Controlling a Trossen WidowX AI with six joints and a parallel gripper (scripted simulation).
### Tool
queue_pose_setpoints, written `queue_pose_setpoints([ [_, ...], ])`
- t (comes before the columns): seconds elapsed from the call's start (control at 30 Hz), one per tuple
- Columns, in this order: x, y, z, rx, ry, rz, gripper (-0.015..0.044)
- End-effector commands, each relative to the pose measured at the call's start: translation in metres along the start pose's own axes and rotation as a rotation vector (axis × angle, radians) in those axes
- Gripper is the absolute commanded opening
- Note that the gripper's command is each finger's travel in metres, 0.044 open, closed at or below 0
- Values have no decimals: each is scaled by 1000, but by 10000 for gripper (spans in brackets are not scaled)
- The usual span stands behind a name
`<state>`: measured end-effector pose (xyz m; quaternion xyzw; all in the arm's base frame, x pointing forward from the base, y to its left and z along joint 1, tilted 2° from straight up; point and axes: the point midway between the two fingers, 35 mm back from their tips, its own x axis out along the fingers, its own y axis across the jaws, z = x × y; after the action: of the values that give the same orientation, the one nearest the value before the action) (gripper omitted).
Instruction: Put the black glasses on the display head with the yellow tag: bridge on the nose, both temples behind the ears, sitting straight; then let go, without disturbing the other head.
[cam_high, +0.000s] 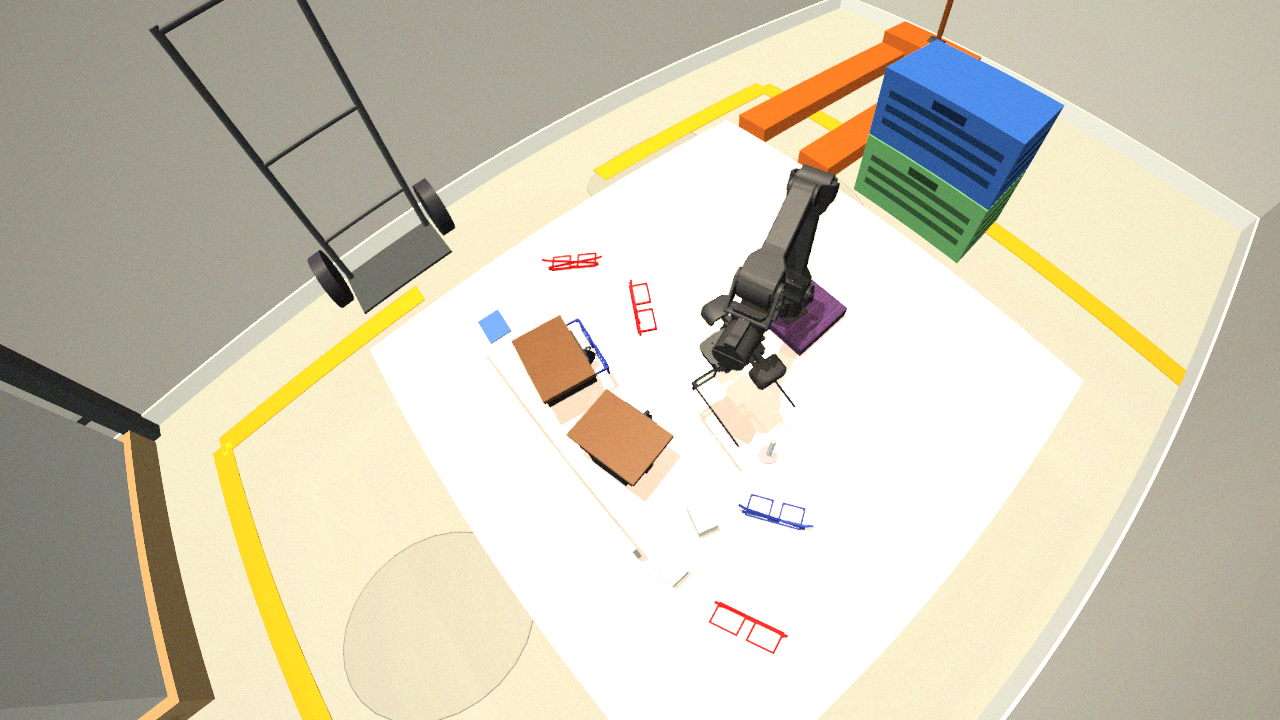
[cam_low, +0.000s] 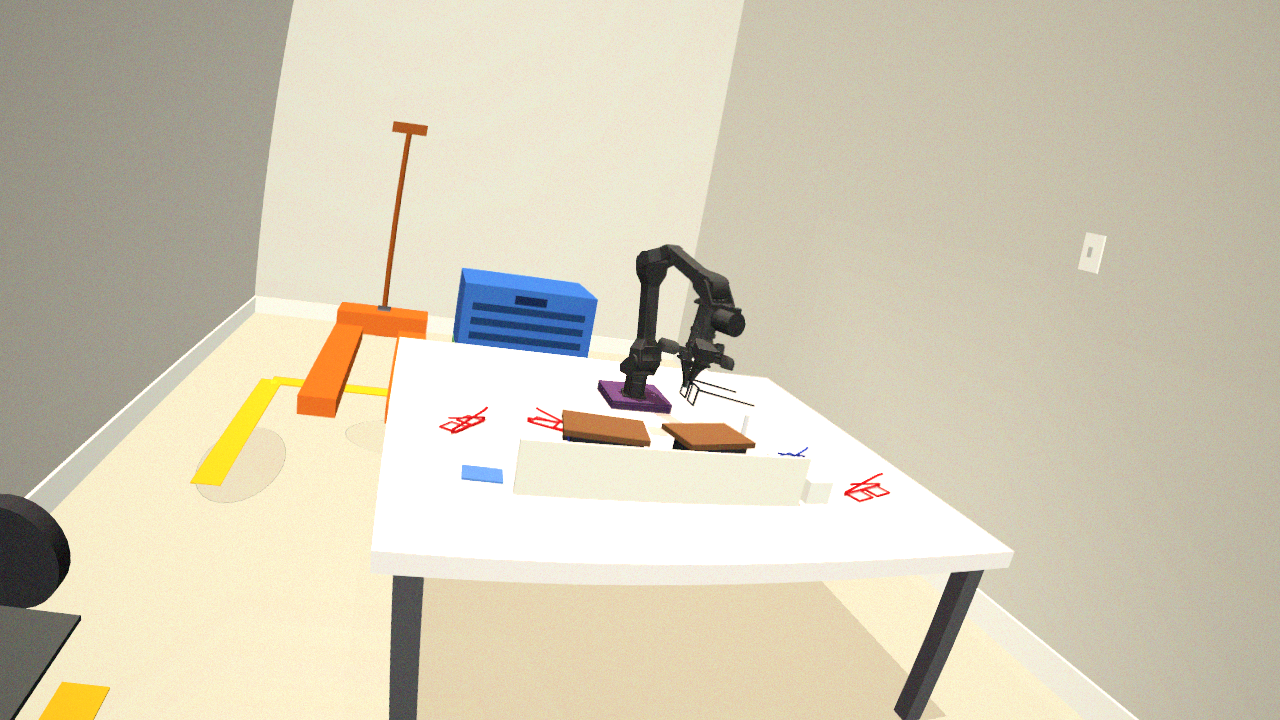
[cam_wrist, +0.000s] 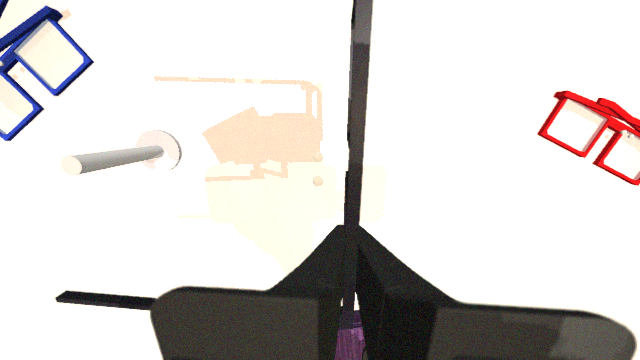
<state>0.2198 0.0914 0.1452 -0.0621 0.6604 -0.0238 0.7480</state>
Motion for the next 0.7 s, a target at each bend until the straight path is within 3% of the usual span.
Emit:
queue_pose_setpoints([
  [0.0,-7,6,-5,97,-41,-20,0],
  [0.67,-28,33,-28,526,-230,-26,0],
])
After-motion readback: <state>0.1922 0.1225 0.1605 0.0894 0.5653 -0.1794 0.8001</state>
